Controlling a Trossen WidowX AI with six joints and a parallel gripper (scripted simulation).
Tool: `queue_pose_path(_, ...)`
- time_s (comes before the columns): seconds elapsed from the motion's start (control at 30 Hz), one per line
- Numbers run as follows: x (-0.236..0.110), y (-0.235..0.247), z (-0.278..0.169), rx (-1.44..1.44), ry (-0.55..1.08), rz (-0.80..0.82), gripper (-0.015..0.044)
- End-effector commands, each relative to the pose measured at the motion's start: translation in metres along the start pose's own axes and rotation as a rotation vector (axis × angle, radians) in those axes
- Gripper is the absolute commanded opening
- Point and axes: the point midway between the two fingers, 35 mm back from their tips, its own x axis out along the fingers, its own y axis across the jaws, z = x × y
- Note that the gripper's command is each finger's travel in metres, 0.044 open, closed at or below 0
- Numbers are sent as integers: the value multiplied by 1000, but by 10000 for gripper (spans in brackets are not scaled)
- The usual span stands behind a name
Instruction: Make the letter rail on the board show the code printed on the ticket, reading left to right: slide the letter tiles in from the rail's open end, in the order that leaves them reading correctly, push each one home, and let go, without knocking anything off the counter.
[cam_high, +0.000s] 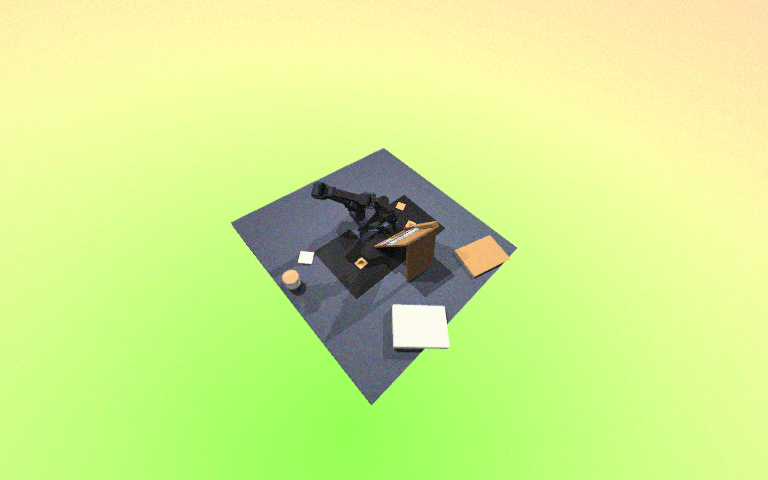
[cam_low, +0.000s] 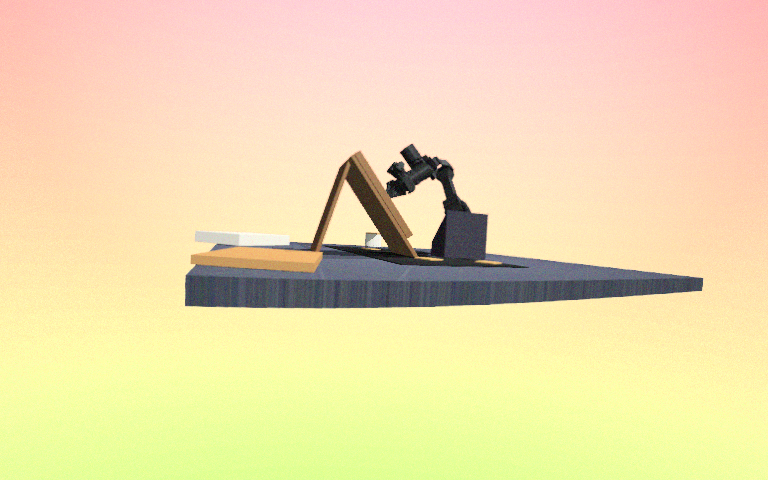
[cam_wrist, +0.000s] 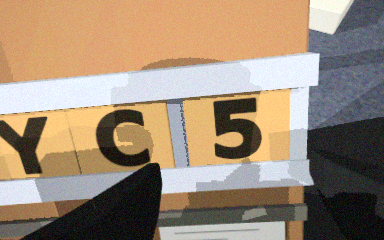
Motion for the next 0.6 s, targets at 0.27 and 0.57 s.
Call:
queue_pose_path(0.27,-4,-4,2,9,-2,-6,295)
queue_pose_path(0.57,-5,-6,2,9,-2,-6,295)
